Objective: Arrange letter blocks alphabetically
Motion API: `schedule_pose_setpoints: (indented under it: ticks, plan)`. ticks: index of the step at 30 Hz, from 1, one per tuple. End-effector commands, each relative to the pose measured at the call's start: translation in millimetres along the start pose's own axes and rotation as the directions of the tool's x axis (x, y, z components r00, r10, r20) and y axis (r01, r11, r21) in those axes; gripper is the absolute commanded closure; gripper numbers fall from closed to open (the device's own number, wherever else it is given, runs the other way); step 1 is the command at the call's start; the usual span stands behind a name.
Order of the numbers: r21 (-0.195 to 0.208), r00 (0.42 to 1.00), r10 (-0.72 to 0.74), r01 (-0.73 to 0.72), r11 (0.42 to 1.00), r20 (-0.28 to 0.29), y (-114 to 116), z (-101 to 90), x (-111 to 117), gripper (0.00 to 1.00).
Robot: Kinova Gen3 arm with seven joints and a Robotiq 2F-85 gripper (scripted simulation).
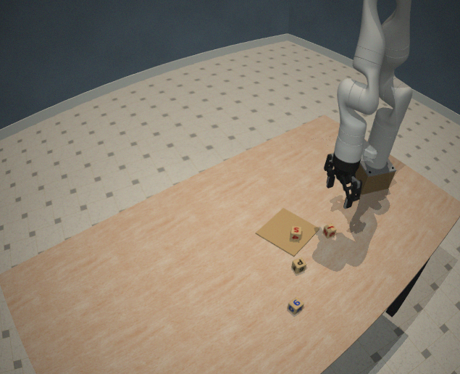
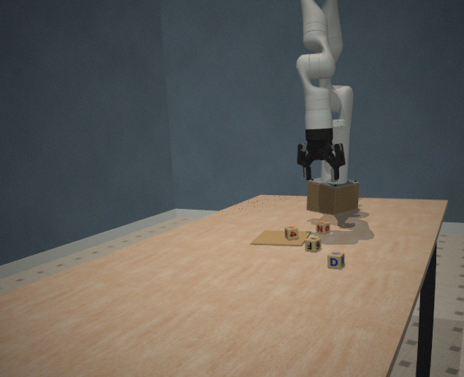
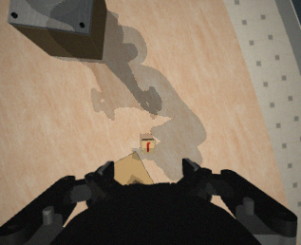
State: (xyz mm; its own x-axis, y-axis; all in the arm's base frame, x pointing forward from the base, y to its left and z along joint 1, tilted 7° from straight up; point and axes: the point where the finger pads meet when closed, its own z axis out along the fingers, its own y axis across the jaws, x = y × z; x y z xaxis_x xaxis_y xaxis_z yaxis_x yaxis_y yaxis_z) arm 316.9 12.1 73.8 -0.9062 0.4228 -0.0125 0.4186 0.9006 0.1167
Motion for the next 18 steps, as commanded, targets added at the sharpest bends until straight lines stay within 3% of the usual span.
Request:
schedule_pose_setpoints:
  ticks: [1,18]
  plan:
    - [-0.002,1.0,-0.015,0.015,1.0,0.006,1.6,-0.8,-0.6,0.0]
    - [0.0,0.999,-0.032,0.032,0.999,0.001,1.3,0.1,-0.3,0.0]
